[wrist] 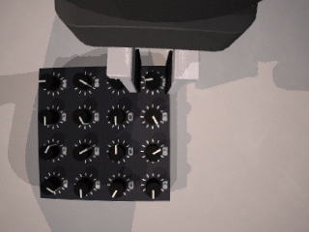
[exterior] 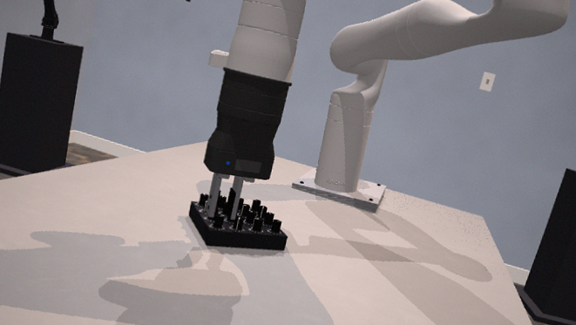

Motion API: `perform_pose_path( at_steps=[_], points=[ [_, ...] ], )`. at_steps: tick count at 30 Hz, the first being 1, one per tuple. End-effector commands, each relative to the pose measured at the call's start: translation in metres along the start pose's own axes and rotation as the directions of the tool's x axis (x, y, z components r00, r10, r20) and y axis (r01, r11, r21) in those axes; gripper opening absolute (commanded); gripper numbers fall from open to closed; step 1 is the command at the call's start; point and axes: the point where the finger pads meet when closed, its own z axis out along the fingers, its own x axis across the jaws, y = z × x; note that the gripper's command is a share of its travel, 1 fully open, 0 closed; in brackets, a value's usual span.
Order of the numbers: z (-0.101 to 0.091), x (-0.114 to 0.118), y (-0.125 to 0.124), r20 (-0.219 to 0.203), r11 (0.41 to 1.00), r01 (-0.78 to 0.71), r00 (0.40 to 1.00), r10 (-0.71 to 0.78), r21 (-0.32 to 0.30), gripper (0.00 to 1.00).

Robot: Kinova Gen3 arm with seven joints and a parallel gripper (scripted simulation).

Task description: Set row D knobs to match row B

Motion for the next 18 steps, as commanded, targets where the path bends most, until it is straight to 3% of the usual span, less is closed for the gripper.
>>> perform_pose_path(
  at_steps=[1,18],
  points=[
    [0.0020,-0.0001,-0.0004,0.000,1.000,-0.001,1.000,0.001,0.001,0.46],
    [0.0081,-0.0001,-0.0005,0.000,1.000,-0.001,1.000,0.001,0.001,0.46]
  ],
)
